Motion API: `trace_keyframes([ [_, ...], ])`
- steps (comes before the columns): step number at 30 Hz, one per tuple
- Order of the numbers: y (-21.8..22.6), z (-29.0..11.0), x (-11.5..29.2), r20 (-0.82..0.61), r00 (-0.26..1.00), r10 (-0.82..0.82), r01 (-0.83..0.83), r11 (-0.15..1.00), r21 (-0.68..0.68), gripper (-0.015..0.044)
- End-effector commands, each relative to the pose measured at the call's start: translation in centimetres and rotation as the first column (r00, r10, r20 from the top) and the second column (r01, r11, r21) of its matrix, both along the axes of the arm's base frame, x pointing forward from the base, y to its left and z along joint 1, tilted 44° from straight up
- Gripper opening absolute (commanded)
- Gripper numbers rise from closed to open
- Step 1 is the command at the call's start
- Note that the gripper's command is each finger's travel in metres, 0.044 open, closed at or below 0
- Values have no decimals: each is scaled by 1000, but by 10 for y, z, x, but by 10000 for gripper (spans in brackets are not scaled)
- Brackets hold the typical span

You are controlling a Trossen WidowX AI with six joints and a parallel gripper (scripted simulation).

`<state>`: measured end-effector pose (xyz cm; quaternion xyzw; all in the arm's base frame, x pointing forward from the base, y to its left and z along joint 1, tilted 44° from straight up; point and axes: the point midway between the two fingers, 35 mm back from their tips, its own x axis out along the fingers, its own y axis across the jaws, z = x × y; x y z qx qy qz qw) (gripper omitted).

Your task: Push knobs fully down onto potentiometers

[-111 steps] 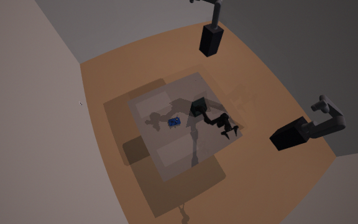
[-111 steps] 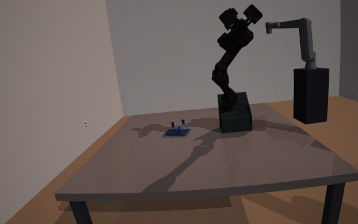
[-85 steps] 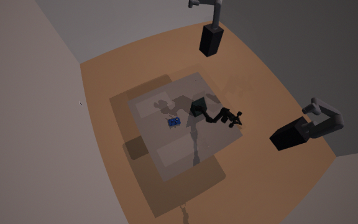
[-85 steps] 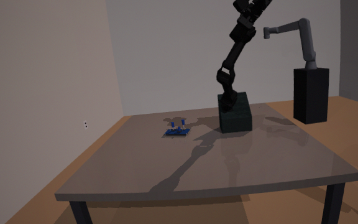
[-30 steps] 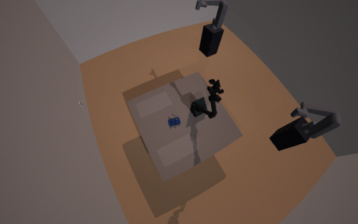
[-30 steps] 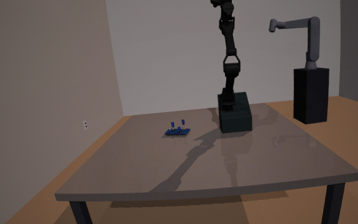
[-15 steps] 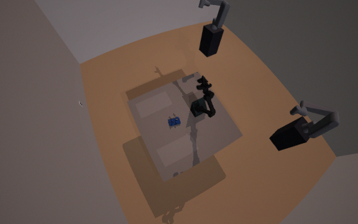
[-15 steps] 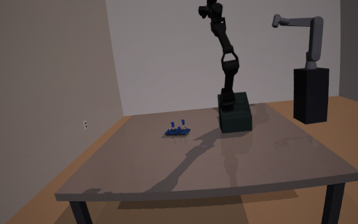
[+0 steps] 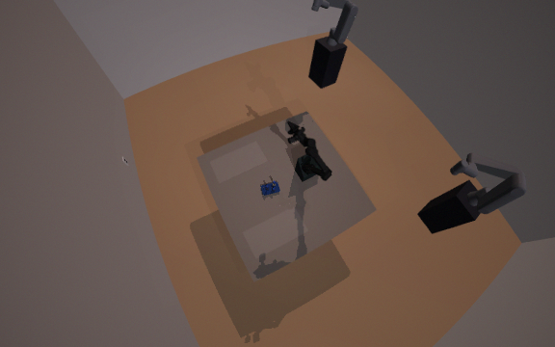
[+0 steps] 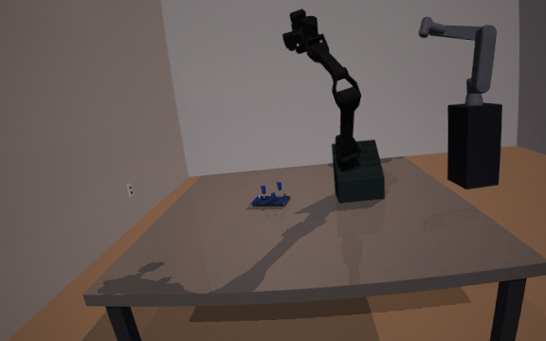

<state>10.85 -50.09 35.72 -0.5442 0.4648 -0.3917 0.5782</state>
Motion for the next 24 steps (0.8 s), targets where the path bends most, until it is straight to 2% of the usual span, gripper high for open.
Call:
trace_keyframes([
  [1, 5, -44, 35, -7, 995, 97, -95, 987, 133, 0],
  [12, 44, -137, 111, 27, 953, 302, -284, 857, 430, 0],
  [24, 119, -227, 174, 90, 866, 492, -406, 586, 702, 0],
])
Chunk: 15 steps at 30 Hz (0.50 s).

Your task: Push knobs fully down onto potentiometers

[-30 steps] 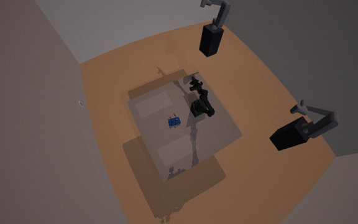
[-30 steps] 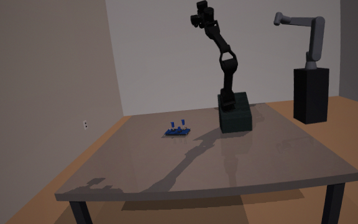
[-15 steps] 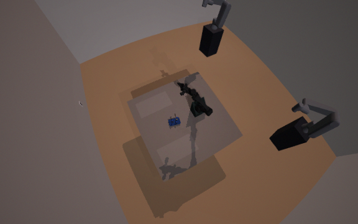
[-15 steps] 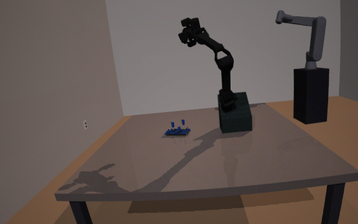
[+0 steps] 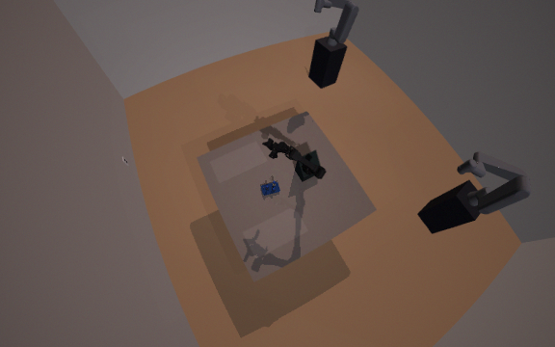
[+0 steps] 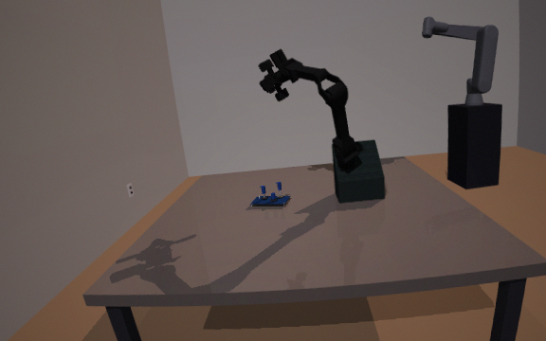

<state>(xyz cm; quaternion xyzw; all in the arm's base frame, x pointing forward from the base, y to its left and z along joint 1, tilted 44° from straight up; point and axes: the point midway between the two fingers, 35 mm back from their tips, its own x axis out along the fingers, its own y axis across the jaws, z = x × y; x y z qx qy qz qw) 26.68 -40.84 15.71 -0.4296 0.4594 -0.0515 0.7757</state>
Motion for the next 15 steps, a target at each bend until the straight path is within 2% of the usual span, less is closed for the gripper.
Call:
trace_keyframes([
  [1, 34, -34, 20, -29, 996, 89, -85, 987, 134, 0],
  [9, 98, -81, 45, -66, 967, 244, -207, 913, 351, 0],
  [15, 150, -111, 51, -98, 947, 307, -215, 827, 519, 0],
])
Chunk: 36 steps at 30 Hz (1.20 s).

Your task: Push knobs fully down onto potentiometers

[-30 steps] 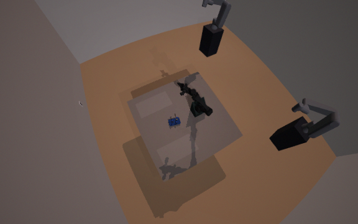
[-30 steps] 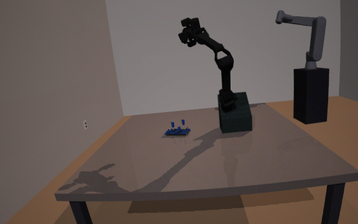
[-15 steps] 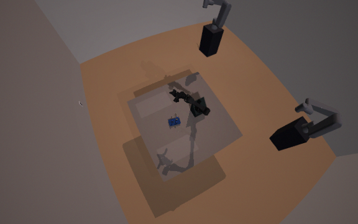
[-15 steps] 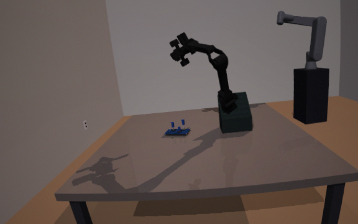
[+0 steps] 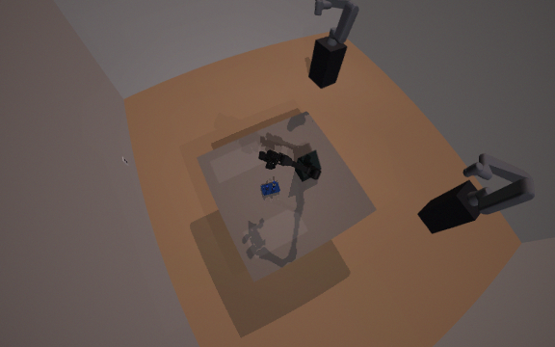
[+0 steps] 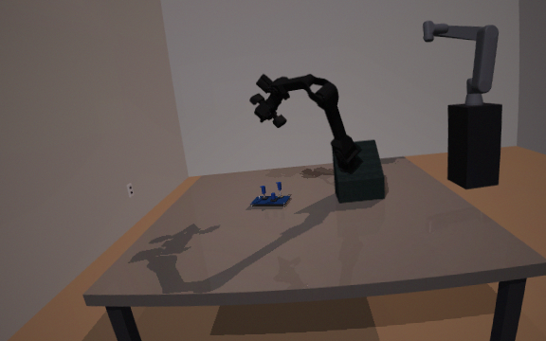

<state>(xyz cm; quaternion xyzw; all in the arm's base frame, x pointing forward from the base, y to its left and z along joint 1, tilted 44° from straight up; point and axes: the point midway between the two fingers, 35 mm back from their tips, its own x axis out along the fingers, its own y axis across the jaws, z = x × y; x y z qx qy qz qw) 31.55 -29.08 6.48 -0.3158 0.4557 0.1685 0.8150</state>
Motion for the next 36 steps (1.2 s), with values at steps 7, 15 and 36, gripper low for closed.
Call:
trace_keyframes([
  [7, 95, -46, 5, -116, 978, 171, -130, 946, 298, 0],
  [15, 164, -66, -3, -172, 931, 322, -197, 840, 506, 0],
  [36, 238, -89, -17, -212, 870, 446, -200, 710, 675, 0],
])
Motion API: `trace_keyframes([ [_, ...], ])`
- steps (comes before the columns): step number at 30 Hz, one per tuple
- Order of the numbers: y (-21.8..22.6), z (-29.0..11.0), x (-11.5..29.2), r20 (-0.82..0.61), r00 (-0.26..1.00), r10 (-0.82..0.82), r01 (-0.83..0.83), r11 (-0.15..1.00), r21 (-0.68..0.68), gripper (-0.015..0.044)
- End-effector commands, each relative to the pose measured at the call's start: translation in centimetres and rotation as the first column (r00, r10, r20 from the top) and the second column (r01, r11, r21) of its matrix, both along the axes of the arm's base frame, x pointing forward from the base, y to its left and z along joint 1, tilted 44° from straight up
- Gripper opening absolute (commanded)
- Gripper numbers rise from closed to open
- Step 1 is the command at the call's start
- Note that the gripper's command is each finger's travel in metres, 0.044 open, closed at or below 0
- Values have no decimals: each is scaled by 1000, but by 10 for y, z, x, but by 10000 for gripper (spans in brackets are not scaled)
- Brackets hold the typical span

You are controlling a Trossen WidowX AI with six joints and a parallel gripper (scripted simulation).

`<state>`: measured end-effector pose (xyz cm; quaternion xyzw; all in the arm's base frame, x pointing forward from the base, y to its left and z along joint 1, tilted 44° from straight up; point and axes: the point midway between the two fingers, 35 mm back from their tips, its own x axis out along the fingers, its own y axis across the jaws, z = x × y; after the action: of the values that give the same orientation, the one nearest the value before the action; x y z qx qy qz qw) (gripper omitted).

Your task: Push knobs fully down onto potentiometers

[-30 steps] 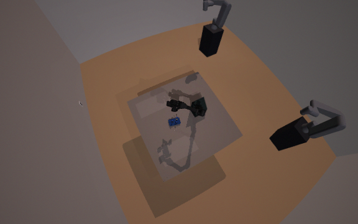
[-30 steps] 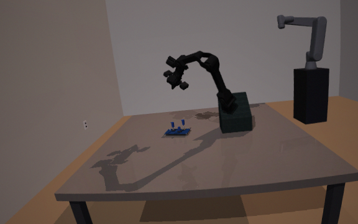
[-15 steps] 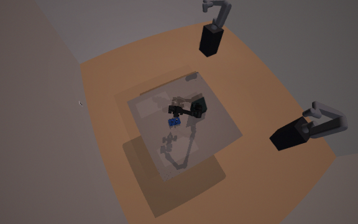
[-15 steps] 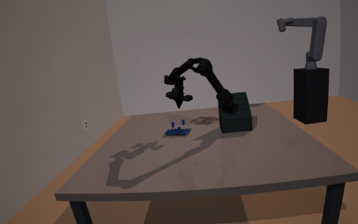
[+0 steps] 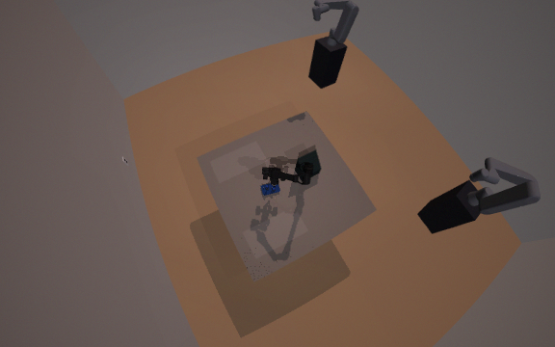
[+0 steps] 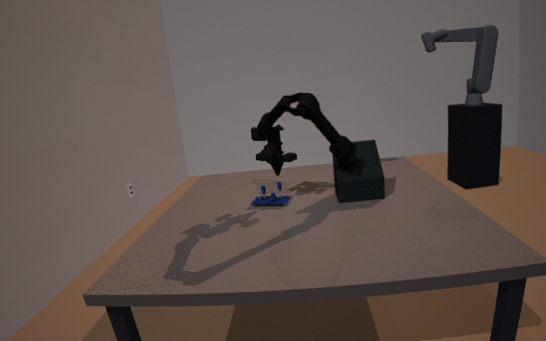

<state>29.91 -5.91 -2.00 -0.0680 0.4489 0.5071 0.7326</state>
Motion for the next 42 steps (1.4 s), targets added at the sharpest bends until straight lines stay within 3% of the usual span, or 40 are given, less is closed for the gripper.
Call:
trace_keyframes([
  [1, 6, -5, -1, -7, 1000, -1, 1, 1000, 10, 0],
  [42, 22, -21, 1, -7, 1000, -1, 1, 1000, 11, 0],
])
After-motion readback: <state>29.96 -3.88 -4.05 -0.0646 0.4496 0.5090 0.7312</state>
